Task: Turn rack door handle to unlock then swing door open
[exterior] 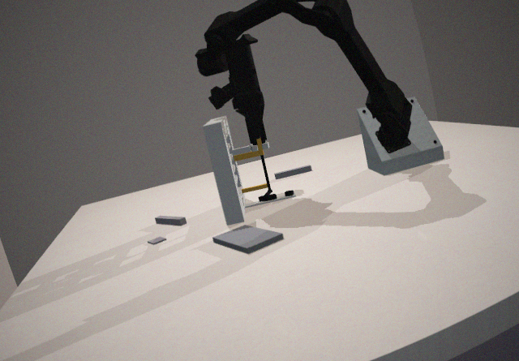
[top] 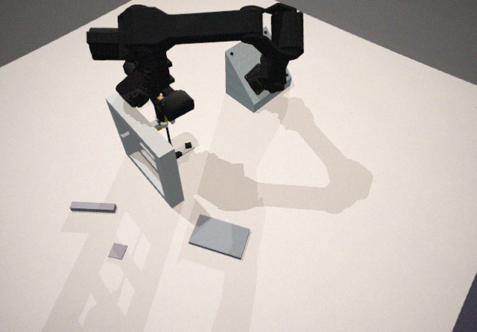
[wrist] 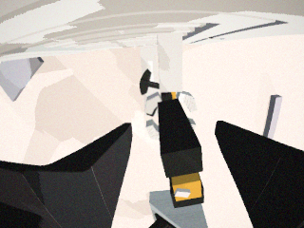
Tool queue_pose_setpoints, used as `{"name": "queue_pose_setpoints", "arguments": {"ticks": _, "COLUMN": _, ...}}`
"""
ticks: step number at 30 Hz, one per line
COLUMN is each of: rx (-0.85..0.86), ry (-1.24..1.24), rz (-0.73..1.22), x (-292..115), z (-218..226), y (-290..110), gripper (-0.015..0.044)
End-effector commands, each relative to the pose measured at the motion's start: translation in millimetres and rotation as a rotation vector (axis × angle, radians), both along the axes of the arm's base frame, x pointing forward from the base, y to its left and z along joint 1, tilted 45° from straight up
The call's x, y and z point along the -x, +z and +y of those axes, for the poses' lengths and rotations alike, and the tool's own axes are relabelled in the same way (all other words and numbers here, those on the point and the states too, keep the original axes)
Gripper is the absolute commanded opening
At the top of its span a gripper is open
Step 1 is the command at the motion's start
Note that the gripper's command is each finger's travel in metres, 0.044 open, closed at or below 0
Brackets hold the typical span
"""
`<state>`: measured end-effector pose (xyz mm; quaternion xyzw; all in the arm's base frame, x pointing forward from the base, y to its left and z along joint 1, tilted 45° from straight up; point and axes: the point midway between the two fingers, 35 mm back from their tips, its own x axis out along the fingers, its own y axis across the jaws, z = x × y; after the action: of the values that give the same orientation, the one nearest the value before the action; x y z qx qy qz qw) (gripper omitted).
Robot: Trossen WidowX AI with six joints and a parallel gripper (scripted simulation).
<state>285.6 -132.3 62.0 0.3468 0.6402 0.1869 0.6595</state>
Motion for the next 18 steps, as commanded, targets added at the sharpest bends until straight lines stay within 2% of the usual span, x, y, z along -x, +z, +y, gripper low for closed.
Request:
{"name": "queue_pose_setpoints", "arguments": {"ticks": 1, "rx": 0.012, "ry": 0.113, "rz": -0.110, "x": 0.2, "z": 0.8, "y": -0.1, "gripper": 0.0281}}
{"name": "queue_pose_setpoints", "arguments": {"ticks": 18, "rx": 0.106, "ry": 0.713, "rz": -0.693, "x": 0.2, "z": 0.8, "y": -0.2, "gripper": 0.0281}}
